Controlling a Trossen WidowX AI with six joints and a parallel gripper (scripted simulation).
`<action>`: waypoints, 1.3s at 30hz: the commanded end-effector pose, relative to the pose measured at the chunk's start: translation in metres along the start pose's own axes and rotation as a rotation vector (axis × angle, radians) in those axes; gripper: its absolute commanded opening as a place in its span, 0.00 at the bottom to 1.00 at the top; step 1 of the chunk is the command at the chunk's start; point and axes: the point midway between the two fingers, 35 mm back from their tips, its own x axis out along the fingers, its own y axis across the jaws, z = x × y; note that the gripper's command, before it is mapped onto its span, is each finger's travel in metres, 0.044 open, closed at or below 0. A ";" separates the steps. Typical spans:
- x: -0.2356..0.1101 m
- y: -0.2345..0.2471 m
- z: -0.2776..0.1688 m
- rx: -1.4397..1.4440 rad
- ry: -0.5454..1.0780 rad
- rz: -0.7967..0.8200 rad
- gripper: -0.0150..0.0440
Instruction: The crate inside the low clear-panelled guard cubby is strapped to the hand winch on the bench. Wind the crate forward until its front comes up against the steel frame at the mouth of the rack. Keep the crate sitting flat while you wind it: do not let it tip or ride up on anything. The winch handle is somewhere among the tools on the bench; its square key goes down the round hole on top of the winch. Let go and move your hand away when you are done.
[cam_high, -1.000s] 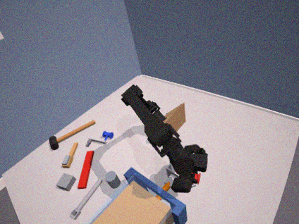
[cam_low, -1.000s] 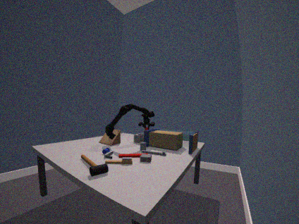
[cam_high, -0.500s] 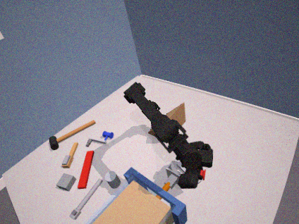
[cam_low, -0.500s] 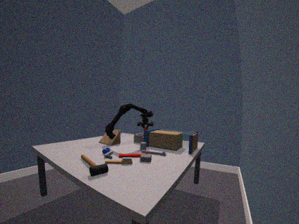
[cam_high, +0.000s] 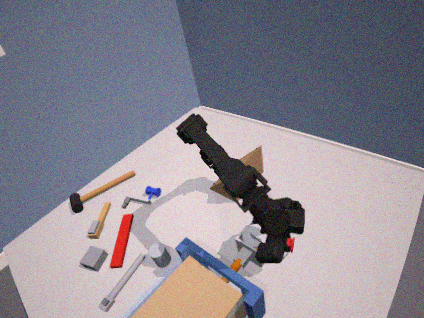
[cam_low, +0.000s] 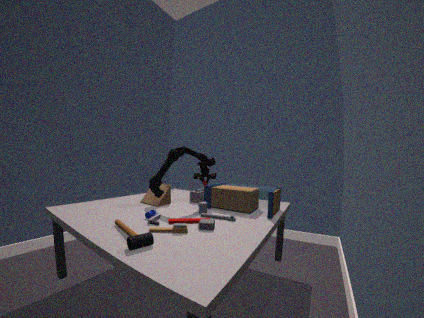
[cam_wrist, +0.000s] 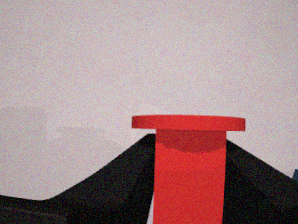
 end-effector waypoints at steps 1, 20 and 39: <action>0.004 0.027 0.005 -0.025 0.006 0.052 0.25; 0.004 0.051 0.007 -0.026 0.006 0.054 0.25; 0.002 0.074 0.003 -0.026 0.006 0.056 0.25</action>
